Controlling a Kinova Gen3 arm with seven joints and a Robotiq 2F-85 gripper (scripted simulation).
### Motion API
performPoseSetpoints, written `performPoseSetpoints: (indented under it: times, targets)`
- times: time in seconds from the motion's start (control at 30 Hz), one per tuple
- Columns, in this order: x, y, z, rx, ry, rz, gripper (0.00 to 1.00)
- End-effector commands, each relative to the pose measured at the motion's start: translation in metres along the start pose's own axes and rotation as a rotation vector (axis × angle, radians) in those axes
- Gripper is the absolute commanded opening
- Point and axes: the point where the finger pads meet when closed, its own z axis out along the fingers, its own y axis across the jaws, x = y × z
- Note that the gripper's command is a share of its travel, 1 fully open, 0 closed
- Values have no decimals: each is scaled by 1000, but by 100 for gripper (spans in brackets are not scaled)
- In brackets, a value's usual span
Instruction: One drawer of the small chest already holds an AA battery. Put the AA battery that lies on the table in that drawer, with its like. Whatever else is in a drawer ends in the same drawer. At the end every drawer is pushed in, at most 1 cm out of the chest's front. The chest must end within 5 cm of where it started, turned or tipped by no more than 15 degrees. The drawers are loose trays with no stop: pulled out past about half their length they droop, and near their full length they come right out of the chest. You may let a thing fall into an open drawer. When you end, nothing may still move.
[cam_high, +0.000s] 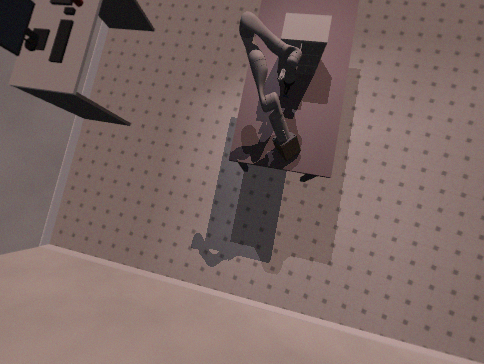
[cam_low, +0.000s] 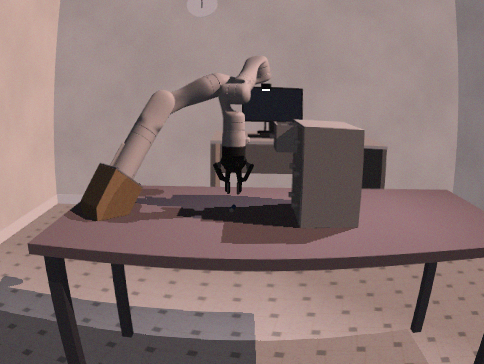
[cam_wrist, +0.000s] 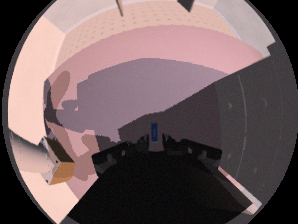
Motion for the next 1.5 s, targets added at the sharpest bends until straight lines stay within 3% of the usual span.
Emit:
performPoseSetpoints:
  times: [0.0,0.43,1.47]
  targets:
    - [-2,-2,6,6,-3,3,29]
    - [-2,-2,33,6,-3,3,29]
    - [-2,-2,35,6,-3,3,29]
